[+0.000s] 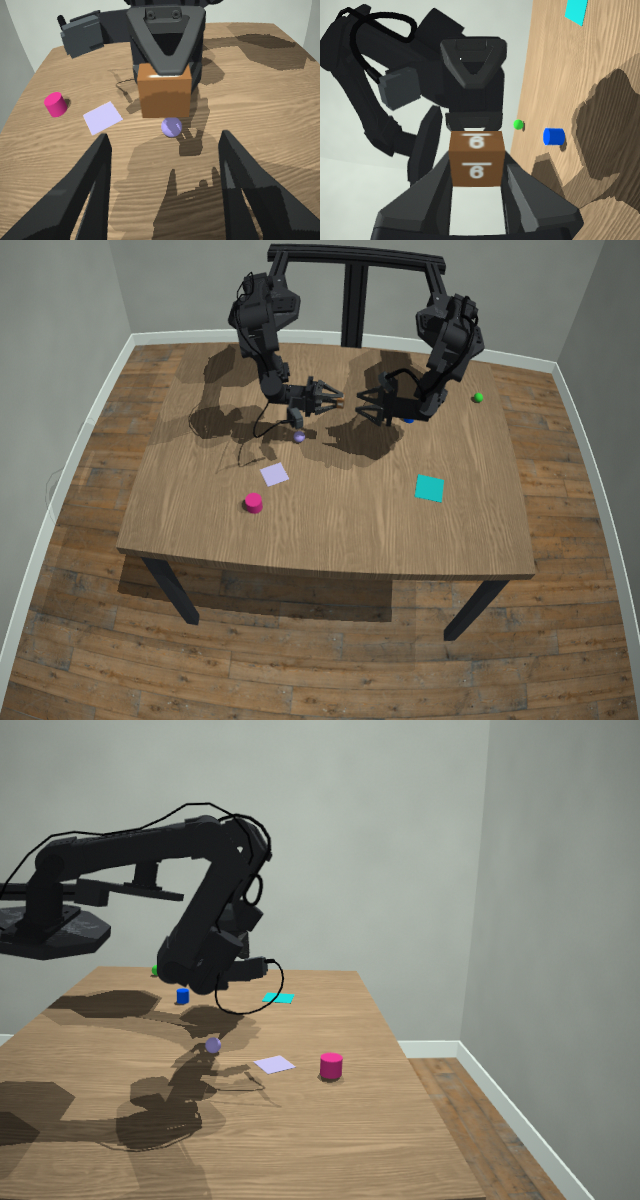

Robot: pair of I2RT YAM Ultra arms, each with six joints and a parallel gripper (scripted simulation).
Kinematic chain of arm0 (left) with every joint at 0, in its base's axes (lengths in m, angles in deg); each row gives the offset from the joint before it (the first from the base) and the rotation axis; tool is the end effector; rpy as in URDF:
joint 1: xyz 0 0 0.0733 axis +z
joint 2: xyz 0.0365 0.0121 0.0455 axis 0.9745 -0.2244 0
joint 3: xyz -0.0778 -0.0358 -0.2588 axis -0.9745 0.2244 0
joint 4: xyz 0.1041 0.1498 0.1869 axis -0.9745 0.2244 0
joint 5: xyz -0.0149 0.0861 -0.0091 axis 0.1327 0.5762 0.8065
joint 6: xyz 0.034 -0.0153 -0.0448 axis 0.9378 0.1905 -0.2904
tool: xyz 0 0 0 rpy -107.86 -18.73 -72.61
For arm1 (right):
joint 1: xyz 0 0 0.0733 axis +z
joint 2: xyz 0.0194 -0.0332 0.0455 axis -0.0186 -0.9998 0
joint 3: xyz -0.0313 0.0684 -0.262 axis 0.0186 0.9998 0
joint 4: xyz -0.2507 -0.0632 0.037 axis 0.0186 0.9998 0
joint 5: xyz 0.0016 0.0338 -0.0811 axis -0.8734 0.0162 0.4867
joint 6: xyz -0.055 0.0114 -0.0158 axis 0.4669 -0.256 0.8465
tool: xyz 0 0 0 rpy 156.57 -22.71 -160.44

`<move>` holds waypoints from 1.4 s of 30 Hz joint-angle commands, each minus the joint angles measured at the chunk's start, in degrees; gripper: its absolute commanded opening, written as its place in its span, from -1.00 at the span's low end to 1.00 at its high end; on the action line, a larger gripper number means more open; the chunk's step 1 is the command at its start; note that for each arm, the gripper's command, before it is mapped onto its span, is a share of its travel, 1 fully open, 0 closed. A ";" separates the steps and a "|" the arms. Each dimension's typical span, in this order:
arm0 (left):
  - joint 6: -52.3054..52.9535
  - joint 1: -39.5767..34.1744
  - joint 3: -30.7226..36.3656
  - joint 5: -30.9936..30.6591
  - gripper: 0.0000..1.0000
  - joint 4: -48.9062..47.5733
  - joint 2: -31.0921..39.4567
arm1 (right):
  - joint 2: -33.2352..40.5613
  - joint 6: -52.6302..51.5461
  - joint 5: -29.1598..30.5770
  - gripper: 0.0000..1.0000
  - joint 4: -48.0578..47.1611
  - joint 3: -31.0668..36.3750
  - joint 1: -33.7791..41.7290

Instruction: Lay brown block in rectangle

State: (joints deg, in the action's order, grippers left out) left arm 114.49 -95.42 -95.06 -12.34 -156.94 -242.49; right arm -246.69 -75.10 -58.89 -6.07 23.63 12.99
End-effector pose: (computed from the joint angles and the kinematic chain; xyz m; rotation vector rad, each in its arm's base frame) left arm 0.2774 -0.1335 -0.0941 1.4415 1.1105 -1.0381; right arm 0.2956 0.1044 -0.0896 -0.1636 2.2134 1.9601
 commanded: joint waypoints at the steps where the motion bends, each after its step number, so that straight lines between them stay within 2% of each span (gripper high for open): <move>1: -2.86 -2.05 -1.37 1.39 0.28 -2.38 -0.98 | -0.60 -0.23 -0.02 -0.46 -0.64 -0.98 -0.34; 20: -7.00 -8.62 -4.27 7.20 0.28 -3.23 -1.59 | -0.60 -0.23 -0.02 -0.46 -0.64 -0.98 -0.34; 39: -6.86 -8.56 -3.91 6.99 0.28 -3.25 -1.19 | -0.60 -0.23 -0.02 -0.46 -0.64 -0.98 -0.34; 40: -6.86 -8.56 -3.91 6.99 0.05 -3.25 -1.19 | -0.60 -0.23 -0.02 -0.46 -0.64 -0.98 -0.34; 41: -6.86 -8.56 -3.91 6.99 -0.05 -3.25 -1.19 | -0.60 -0.23 -0.02 -0.46 -0.64 -0.98 -0.34; 42: -6.86 -8.56 -3.91 6.99 -0.05 -3.25 -1.19 | -0.60 -0.23 -0.02 -0.46 -0.64 -0.98 -0.34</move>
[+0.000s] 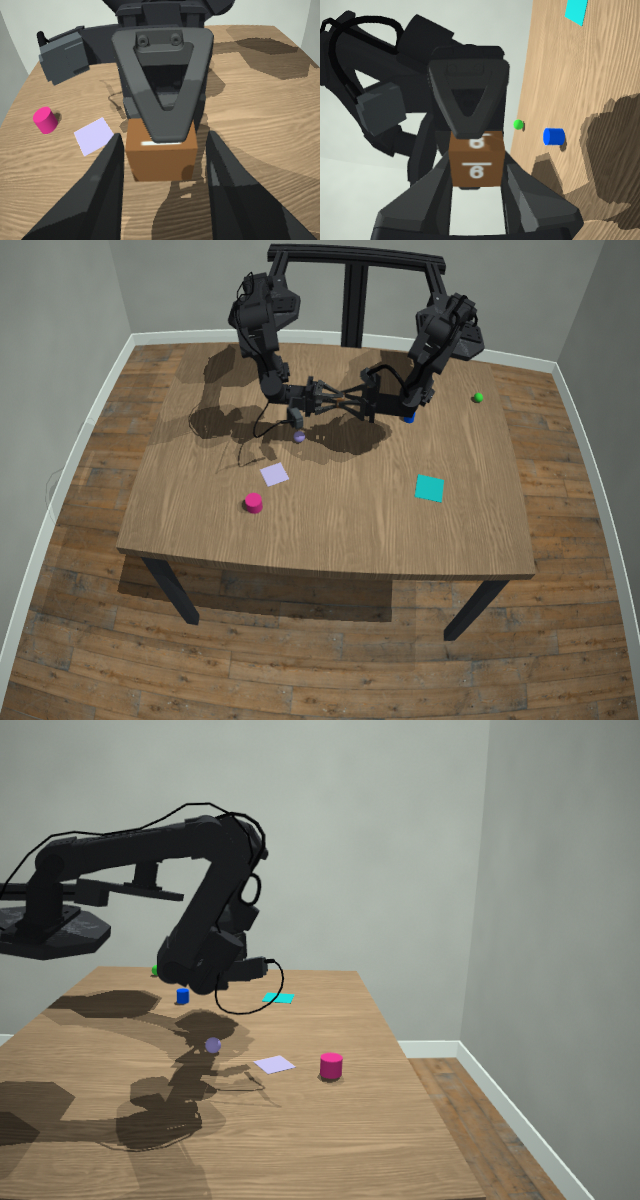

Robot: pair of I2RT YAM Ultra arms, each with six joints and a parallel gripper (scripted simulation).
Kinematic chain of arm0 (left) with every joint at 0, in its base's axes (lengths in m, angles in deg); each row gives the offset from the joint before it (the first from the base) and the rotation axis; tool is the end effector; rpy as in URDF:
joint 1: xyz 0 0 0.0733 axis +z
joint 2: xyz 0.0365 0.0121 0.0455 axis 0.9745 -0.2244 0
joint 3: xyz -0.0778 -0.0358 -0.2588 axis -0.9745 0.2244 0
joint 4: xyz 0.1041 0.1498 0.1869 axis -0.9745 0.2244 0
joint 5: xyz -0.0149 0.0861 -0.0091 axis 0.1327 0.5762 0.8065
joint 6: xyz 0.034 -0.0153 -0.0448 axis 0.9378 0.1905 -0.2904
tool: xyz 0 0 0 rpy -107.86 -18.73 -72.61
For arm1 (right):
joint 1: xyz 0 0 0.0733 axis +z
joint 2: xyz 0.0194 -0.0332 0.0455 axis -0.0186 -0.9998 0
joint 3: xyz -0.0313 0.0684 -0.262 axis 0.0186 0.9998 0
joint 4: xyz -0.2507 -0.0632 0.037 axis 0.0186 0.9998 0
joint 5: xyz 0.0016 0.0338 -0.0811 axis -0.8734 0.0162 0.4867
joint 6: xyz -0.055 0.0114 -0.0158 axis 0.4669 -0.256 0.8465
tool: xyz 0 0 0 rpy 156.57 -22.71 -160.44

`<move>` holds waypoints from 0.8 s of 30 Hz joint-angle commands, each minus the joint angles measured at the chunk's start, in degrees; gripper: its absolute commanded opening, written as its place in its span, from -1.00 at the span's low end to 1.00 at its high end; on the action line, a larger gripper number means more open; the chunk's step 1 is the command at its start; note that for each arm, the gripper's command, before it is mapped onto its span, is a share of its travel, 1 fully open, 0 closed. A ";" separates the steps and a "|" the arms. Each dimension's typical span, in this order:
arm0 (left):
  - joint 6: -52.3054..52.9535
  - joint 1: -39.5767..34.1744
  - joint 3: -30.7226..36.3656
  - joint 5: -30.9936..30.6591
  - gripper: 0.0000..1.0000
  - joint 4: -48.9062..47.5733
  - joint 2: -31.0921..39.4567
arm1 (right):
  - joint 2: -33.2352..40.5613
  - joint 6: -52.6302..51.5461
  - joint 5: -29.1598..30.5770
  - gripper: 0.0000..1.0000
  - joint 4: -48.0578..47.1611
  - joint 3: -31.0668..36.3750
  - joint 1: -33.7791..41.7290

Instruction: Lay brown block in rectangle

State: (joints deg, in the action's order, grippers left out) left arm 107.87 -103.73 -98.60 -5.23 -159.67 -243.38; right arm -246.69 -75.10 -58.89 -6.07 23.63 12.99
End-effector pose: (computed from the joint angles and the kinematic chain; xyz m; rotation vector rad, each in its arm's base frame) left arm 0.2742 -0.1797 -0.0944 1.4631 1.1188 -1.0481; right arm 0.2956 0.1044 -0.0896 -0.1636 2.2134 1.9601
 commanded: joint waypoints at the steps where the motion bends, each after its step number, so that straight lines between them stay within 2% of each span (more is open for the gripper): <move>1: -0.24 -0.26 -0.37 -0.11 -0.14 -0.52 -0.30 | -0.60 -0.23 -0.02 -0.46 -0.64 -0.98 -0.34; 5: -0.24 -0.26 -0.37 -0.11 -0.14 -0.52 -0.30 | -0.60 -0.23 -0.02 -0.46 -0.64 -0.98 -0.34; 6: -0.24 -0.26 -0.37 -0.11 -0.22 -0.52 -0.30 | -0.60 -0.23 -0.02 -0.46 -0.64 -0.98 -0.34; 8: -0.24 -0.26 -0.37 -0.11 -0.22 -0.52 -0.30 | -0.60 -0.23 -0.02 -0.46 -0.64 -0.98 -0.34; 9: -0.24 -0.26 -0.37 -0.11 -0.31 -0.52 -0.30 | -0.60 -0.23 -0.02 -0.46 -0.64 -0.98 -0.34; 11: -0.24 -0.26 -0.37 -0.11 -0.31 -0.52 -0.30 | -0.60 -0.23 0.07 -0.46 -0.65 -0.98 -0.34; 17: -0.24 -0.26 -0.37 -0.11 -0.48 -0.53 -0.30 | -0.60 -0.23 0.07 -0.46 -0.65 -0.98 -0.34; 18: -0.24 -0.26 -0.37 -0.11 -0.70 -0.53 -0.30 | -0.60 -0.23 0.07 -0.46 -0.65 -0.98 -0.34; 20: -0.24 -0.26 -0.37 -0.11 -0.70 -0.53 -0.30 | -0.60 -0.23 0.07 -0.46 -0.65 -0.98 -0.34; 21: -0.25 -0.26 -0.37 -0.11 -0.93 -0.53 -0.30 | -0.60 -0.23 0.07 -0.46 -0.65 -0.98 -0.34; 22: -0.25 -0.26 -0.37 -0.11 -1.00 -0.53 -0.30 | -0.60 -0.23 0.07 -0.46 -0.65 -0.98 -0.34; 23: -0.25 -0.26 -0.37 -0.11 -1.00 -0.53 -0.30 | -0.60 -0.23 0.07 -0.46 -0.65 -0.98 -0.34; 24: -0.25 -0.26 -0.37 -0.11 -0.77 -0.53 -0.30 | -0.60 -0.23 0.07 -0.46 -0.65 -0.98 -0.34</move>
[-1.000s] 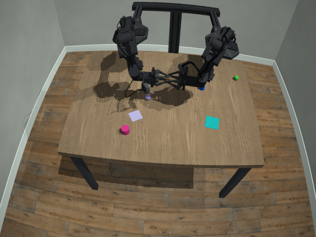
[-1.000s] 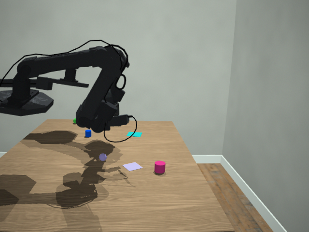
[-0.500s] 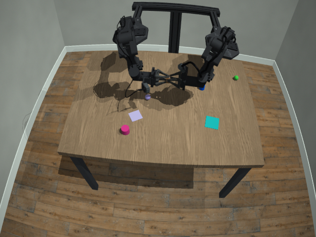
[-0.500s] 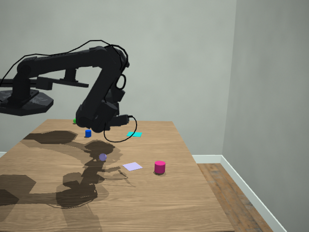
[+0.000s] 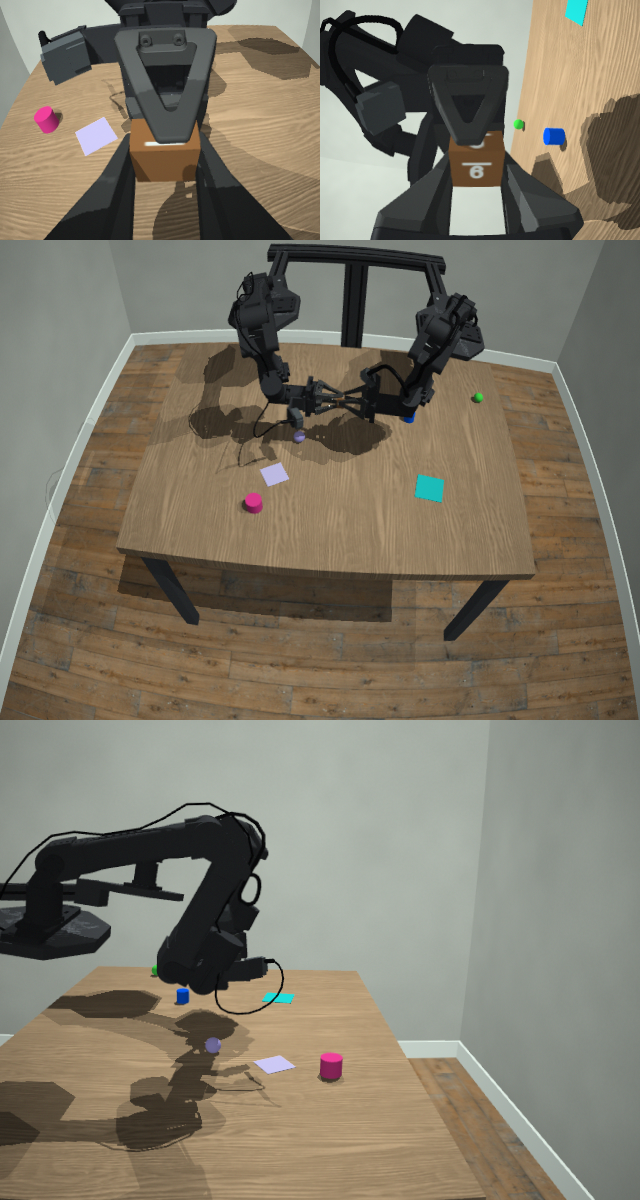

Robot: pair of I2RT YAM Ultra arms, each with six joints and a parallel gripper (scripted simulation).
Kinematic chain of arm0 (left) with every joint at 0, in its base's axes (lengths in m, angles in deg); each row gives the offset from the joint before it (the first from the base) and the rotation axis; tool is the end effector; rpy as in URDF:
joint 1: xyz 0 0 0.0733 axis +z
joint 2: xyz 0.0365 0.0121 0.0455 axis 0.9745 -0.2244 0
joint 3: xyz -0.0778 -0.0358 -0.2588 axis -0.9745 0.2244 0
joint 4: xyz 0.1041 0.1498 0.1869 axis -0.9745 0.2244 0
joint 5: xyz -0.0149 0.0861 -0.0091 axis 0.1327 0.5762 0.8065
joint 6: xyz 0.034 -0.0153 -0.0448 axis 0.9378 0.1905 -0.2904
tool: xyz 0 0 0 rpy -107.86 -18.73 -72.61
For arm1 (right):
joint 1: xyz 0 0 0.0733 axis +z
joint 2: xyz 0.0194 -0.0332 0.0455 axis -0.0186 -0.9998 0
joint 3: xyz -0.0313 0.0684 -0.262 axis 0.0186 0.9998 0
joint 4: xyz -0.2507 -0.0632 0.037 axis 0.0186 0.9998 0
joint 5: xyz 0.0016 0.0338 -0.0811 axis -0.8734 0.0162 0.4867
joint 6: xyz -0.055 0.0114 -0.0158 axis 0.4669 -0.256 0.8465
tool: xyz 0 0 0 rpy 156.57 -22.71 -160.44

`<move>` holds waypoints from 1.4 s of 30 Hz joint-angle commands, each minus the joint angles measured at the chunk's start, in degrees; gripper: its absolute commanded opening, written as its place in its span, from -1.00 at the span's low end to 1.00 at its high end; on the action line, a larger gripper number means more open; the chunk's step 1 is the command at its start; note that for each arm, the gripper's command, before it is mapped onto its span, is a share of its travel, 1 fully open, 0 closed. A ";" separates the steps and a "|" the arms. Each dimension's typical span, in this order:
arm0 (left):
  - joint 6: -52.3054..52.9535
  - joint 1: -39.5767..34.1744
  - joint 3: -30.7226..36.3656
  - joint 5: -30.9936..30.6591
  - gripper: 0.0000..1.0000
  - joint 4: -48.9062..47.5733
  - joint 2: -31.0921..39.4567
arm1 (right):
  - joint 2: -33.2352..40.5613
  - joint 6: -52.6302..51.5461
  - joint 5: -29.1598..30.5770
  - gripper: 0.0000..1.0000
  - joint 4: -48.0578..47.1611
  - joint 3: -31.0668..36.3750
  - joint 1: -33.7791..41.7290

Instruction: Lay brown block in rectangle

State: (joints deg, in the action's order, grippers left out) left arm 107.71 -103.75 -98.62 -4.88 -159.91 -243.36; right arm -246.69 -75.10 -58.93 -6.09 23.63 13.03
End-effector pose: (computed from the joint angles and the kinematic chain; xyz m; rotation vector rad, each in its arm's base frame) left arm 0.2747 -0.1800 -0.0940 1.4600 1.1205 -1.0419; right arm 0.2955 0.1047 -0.0896 -0.1654 2.2134 1.9610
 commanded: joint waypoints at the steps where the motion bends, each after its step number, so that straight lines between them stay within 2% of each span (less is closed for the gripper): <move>1: -0.09 -0.24 -0.35 -0.46 -0.55 -0.29 -0.32 | -0.60 -0.23 0.11 -0.46 -0.63 -0.98 -0.39; 2: -0.09 -0.24 -0.35 -0.46 -0.46 -0.29 -0.32 | -0.62 -0.01 0.00 -0.23 -0.66 -0.35 -0.11; 3: -0.09 -0.24 -0.35 -0.46 -0.46 -0.29 -0.32 | -0.62 -0.01 0.00 -0.07 -0.66 -0.35 -0.11; 13: -0.09 -0.24 -0.35 -0.46 -0.46 -0.29 -0.32 | 1.03 4.95 -4.73 -0.07 3.65 2.12 -5.26; 17: -0.09 -0.24 -0.35 -0.46 -0.46 -0.29 -0.32 | 1.80 10.23 -7.42 -0.07 8.98 1.98 -8.70; 20: -0.09 -0.24 -0.35 -0.46 -0.46 -0.29 -0.32 | 2.97 13.76 -6.30 -0.07 12.75 1.77 -9.37; 23: 1.00 -0.21 -0.27 -0.95 -0.46 1.32 -0.86 | 5.92 15.14 -1.22 -0.07 18.49 0.87 -10.43; 28: 8.11 1.22 1.62 -0.42 -0.46 10.42 1.65 | 13.07 15.52 11.75 -0.07 28.38 2.27 -5.56; 30: 8.11 1.22 1.62 -0.42 -0.46 10.42 1.65 | 13.07 15.52 11.75 -0.07 28.38 2.27 -5.56; 31: 10.75 1.60 1.97 -0.22 -0.46 14.01 2.46 | 17.52 17.55 14.93 -0.07 34.35 2.25 -4.16; 38: 23.54 5.22 4.55 3.05 -0.46 31.22 8.79 | 34.19 20.45 30.08 -0.07 52.04 4.35 5.46; 42: 32.14 7.60 5.06 6.91 -0.46 42.06 13.18 | 45.54 24.11 35.82 -0.07 60.69 2.57 13.78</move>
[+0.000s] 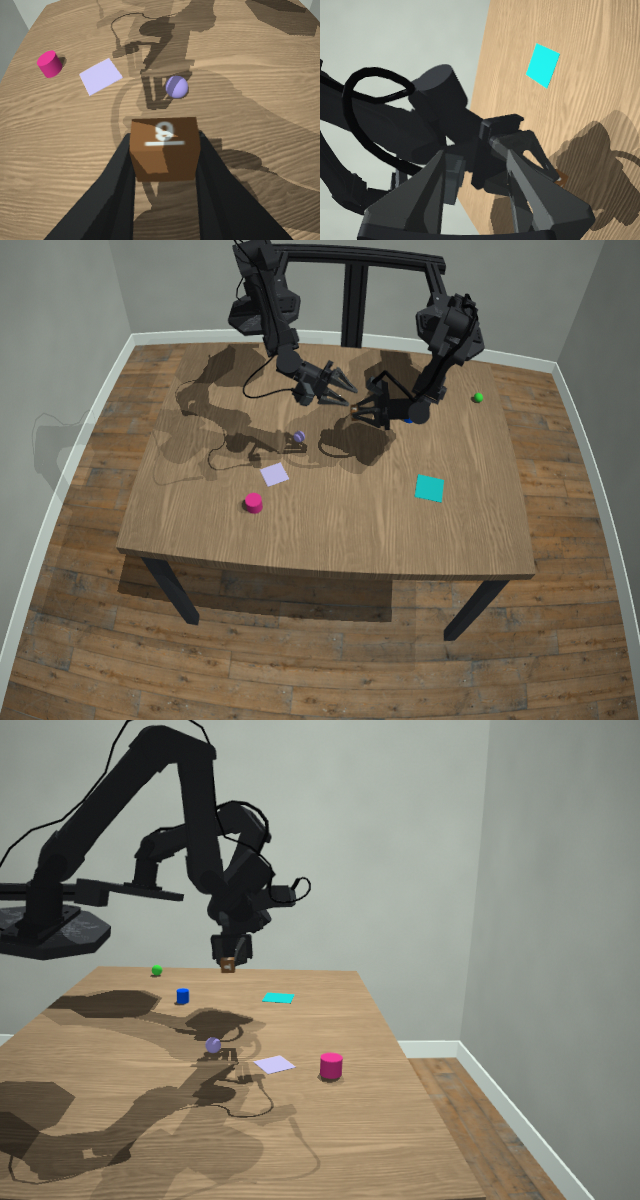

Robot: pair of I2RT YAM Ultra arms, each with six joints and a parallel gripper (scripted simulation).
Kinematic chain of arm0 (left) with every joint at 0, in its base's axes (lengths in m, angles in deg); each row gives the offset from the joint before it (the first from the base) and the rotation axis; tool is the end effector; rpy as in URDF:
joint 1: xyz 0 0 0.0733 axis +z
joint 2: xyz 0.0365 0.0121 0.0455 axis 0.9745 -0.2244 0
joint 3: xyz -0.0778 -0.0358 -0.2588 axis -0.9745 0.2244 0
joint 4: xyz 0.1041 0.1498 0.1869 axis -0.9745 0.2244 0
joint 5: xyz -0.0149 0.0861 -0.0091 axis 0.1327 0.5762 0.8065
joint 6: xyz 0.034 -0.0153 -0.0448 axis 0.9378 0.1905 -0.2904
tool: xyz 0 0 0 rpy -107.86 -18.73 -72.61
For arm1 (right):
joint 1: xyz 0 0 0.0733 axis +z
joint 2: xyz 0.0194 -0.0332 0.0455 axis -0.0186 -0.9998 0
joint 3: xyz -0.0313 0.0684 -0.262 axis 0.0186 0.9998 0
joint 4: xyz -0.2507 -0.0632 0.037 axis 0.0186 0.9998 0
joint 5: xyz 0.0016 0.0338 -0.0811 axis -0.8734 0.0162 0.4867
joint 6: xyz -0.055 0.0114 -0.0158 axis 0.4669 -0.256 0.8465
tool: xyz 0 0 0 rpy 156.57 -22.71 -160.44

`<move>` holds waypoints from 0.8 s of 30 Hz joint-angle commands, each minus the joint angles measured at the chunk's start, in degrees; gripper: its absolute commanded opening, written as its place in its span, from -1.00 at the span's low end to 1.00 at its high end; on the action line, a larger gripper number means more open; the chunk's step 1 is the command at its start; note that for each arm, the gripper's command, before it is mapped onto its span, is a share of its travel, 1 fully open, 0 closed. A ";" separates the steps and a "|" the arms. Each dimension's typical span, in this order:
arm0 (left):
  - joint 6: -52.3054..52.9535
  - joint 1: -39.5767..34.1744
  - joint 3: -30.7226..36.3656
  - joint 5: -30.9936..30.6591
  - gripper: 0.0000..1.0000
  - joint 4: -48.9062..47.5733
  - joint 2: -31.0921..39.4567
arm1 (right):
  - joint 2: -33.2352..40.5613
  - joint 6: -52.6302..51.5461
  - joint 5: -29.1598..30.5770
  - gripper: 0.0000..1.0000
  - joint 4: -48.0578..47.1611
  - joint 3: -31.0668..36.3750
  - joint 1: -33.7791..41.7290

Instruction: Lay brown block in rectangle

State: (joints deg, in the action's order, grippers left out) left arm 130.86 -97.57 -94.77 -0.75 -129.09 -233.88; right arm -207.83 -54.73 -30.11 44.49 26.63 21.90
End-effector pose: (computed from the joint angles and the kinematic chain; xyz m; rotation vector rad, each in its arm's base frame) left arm 0.2840 -0.1447 -0.0885 1.5722 1.2931 -0.8976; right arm 0.3303 0.1581 0.0487 -0.1696 2.3682 1.3720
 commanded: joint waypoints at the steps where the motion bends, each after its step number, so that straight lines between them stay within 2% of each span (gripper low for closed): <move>1: 11.24 2.09 1.17 4.05 -0.46 13.72 4.99 | 9.30 3.19 8.79 -0.07 12.55 -0.77 7.39; 3: 15.71 3.70 0.85 7.09 -0.46 18.84 7.96 | 14.65 2.20 12.33 -0.07 17.31 -1.11 12.57; 5: 15.71 3.70 0.85 7.09 -0.46 18.84 7.96 | 14.65 2.20 12.33 -0.07 17.31 -1.11 12.57; 6: 19.07 4.22 0.28 9.04 -0.46 26.60 10.20 | 17.03 2.18 15.07 -0.07 23.24 -2.11 15.36; 14: 29.89 7.99 -2.50 22.61 -0.46 49.62 17.34 | 27.28 -3.44 26.22 -0.07 37.52 -0.03 27.60; 20: 34.91 9.97 -8.48 36.59 -0.46 62.14 18.94 | 34.97 -8.16 35.74 -0.07 48.82 3.06 36.56; 22: 34.91 9.97 -8.48 36.59 -0.46 62.14 18.94 | 34.97 -8.16 35.74 -0.07 48.82 3.06 36.56; 24: 36.16 9.80 -11.68 42.02 -0.46 66.42 18.33 | 37.82 -10.96 40.05 -0.07 54.23 3.08 39.98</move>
State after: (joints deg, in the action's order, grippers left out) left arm 163.95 -87.71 -103.58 34.20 -70.56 -216.67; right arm -173.58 -62.03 3.49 90.58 29.08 59.32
